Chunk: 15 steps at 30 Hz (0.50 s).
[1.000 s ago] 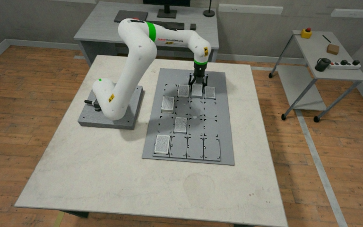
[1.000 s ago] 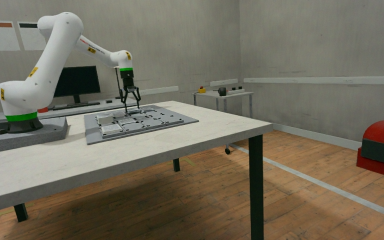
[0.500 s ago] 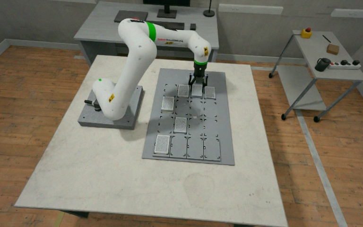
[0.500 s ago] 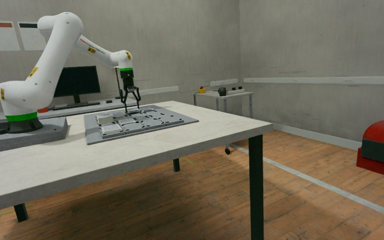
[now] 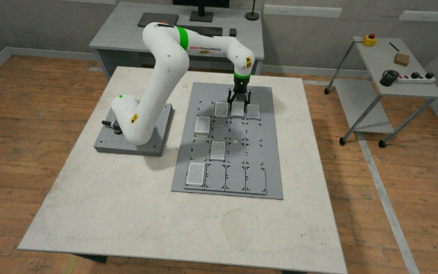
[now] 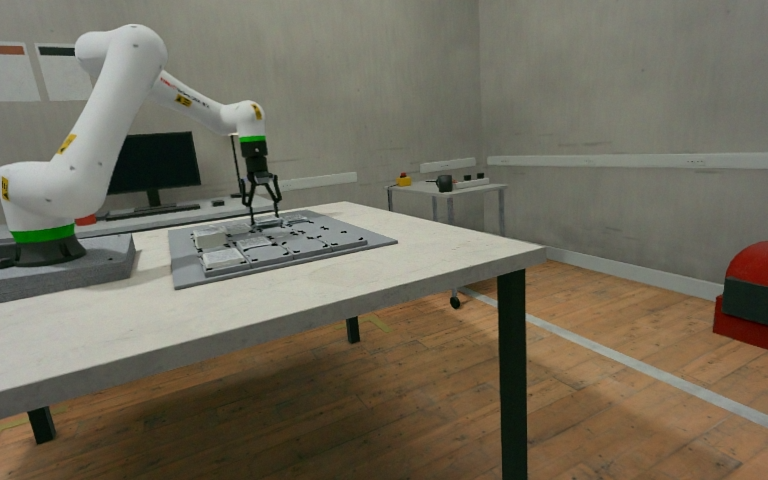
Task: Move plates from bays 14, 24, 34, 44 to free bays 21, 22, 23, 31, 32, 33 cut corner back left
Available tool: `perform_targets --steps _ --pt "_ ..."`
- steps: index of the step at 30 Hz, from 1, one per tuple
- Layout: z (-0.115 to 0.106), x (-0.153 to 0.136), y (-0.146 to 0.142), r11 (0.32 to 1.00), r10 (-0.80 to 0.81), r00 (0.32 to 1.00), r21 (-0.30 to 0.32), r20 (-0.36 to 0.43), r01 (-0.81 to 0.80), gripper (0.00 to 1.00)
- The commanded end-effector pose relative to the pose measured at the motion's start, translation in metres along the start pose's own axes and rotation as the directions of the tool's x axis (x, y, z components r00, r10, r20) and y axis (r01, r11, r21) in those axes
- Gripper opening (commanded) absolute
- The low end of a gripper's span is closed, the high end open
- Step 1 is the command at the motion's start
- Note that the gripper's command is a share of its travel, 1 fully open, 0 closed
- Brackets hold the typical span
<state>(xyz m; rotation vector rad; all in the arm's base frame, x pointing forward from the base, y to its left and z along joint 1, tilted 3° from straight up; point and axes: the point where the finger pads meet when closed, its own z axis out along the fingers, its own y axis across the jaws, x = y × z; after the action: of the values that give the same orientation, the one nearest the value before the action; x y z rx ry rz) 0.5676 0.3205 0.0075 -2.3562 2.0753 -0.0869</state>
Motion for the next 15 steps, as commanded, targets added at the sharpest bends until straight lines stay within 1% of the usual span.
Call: perform_targets --steps 1,15 --pt "-0.0003 -0.0002 -0.0006 1.0 0.0 1.0 0.002 0.001 0.0 0.1" --pt "0.0037 -0.0002 -0.0006 1.0 0.0 1.0 0.002 0.001 0.0 0.1"
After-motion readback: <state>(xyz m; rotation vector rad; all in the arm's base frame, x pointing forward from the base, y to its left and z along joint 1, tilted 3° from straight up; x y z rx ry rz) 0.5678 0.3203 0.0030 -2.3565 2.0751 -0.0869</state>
